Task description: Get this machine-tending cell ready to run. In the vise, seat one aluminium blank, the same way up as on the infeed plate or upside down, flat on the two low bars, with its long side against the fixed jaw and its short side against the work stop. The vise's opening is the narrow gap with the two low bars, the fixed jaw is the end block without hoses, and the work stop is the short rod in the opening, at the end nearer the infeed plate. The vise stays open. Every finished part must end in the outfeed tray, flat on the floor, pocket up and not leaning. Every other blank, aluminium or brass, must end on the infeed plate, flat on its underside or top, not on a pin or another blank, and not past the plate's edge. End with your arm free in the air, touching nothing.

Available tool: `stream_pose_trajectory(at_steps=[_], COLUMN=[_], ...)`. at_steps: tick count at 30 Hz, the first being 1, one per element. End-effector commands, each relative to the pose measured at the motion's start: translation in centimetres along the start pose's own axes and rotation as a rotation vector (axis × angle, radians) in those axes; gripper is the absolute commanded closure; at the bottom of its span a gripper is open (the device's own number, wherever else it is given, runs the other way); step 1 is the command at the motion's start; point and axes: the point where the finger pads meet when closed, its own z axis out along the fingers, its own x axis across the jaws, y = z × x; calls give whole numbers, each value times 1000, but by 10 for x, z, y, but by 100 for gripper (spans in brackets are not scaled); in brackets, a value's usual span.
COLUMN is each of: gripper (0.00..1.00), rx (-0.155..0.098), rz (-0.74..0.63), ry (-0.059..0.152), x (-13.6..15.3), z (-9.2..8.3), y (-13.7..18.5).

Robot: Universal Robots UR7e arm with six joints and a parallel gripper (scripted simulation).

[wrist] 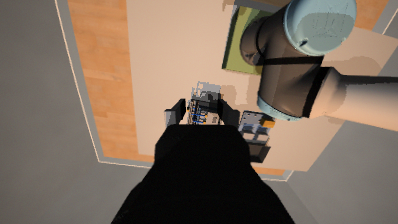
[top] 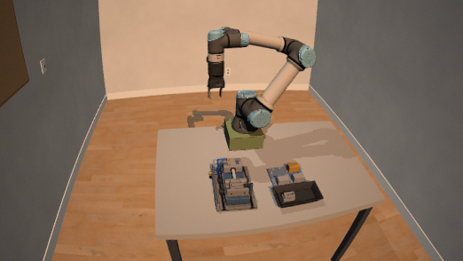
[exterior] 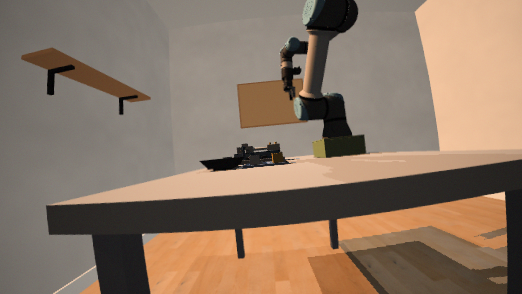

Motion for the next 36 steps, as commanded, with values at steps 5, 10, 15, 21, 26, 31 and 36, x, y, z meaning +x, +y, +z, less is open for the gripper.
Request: stream_pose_trajectory(at_steps=[5, 10, 15, 21, 26, 31, 36], gripper=[0, 0, 0, 0, 0, 0, 0], rx=[0, 0, 0, 0, 1, 4, 6], rz=[0, 0, 0, 0, 0, 4, 8], ry=[-1, -1, -1, -1, 1, 2, 3], x=[0, 0, 0, 0, -1, -3, -4], z=[0, 0, 0, 0, 1, 3, 5], y=[0, 0, 0, 0, 3, 9, 16])
